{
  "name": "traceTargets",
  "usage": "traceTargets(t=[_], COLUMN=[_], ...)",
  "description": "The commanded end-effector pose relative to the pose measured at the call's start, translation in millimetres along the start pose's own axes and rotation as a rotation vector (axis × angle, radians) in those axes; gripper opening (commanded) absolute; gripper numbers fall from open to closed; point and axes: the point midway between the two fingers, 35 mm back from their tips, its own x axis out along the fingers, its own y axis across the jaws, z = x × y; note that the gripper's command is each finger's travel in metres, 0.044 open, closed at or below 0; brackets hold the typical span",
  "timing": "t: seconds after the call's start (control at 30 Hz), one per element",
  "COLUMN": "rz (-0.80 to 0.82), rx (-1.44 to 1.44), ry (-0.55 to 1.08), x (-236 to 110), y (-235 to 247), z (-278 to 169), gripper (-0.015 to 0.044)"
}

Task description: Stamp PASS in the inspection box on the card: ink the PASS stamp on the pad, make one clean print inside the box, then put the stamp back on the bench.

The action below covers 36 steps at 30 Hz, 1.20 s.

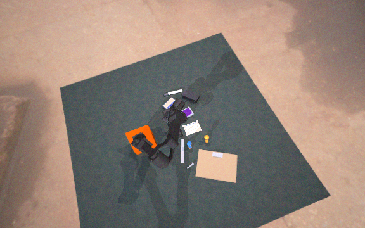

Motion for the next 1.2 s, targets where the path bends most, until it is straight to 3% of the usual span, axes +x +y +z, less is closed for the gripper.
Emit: traceTargets(t=[0.0,0.9,1.17], rz=[0.005,0.002,0.003], rx=[0.006,0.007,0.008], ry=[-0.004,-0.003,-0.004], x=[-4,-17,-22], y=[0,0,16], z=[1,0,27], gripper=[0.0,0.0,0.0])
